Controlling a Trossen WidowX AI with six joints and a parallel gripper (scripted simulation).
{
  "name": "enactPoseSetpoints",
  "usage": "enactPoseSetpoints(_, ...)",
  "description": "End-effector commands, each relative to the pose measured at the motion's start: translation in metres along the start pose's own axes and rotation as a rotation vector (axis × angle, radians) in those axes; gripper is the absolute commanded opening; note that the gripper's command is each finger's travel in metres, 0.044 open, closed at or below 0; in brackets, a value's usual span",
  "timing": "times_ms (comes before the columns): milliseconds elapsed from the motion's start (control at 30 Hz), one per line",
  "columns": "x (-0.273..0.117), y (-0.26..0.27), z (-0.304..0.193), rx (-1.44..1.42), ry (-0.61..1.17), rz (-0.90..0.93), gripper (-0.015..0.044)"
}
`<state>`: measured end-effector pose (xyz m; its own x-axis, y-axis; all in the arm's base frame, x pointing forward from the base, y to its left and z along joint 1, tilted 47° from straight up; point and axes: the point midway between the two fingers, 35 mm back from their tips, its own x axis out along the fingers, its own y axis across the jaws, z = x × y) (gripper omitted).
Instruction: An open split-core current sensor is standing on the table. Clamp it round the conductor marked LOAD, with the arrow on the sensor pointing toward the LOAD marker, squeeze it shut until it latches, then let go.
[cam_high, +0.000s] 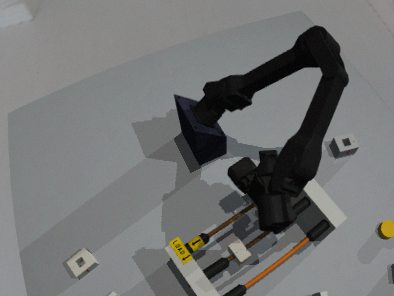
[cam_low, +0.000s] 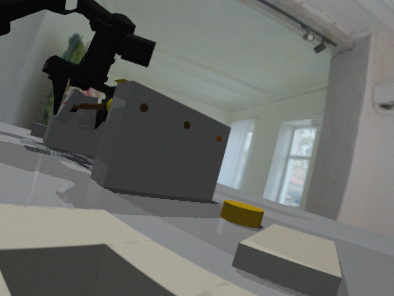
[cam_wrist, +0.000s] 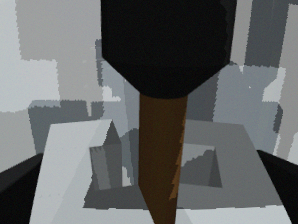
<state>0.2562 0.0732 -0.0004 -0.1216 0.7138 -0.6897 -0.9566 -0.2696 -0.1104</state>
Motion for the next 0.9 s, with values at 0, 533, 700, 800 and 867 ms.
enactPoseSetpoints(0, -0.0004, -0.0002, 0.0001, -0.001, 0.000, 0.000, 0.0400)
enactPoseSetpoints(533, -0.0004, -0.0002, 0.0001, -0.001, 0.000, 0.000, 0.0293)
enactPoseSetpoints(700, -0.0004, -0.0002, 0.0001, -0.001, 0.000, 0.000, 0.0182)
enactPoseSetpoints(800, -0.0004, -0.0002, 0.0001, -0.001, 0.000, 0.000, 0.0103)
enactPoseSetpoints(867, -0.0004, -0.0002, 0.0001, -0.001, 0.000, 0.000, 0.0050)
